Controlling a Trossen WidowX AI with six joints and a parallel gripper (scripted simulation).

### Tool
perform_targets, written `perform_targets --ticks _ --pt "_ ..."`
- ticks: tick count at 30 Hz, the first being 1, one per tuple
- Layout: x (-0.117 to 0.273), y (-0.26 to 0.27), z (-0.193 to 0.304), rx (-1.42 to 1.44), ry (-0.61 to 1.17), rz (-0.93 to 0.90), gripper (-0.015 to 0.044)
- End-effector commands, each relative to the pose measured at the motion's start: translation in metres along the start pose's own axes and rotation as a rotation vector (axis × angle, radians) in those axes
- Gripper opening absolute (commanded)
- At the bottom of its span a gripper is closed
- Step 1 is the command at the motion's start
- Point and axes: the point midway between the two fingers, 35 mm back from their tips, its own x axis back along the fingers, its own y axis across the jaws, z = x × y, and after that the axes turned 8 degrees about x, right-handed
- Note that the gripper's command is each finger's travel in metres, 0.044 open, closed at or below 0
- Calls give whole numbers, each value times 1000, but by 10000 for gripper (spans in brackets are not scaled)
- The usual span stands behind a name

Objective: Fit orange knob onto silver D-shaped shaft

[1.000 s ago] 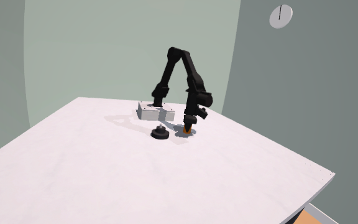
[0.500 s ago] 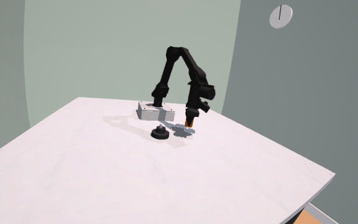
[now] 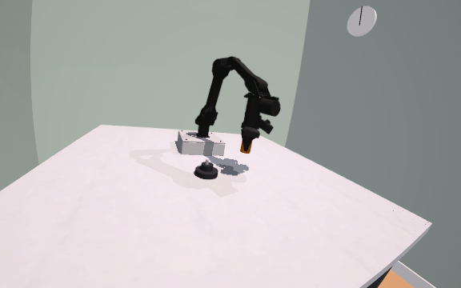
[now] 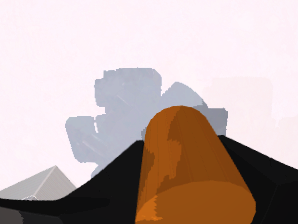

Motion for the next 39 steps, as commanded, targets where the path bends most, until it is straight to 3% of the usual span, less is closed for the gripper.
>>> perform_targets --ticks 1,15,39 --pt "17 -2 -2 3 -13 14 0" --pt "56 1 1 3 -13 14 0" --pt "35 -39 52 0 -9 17 0"
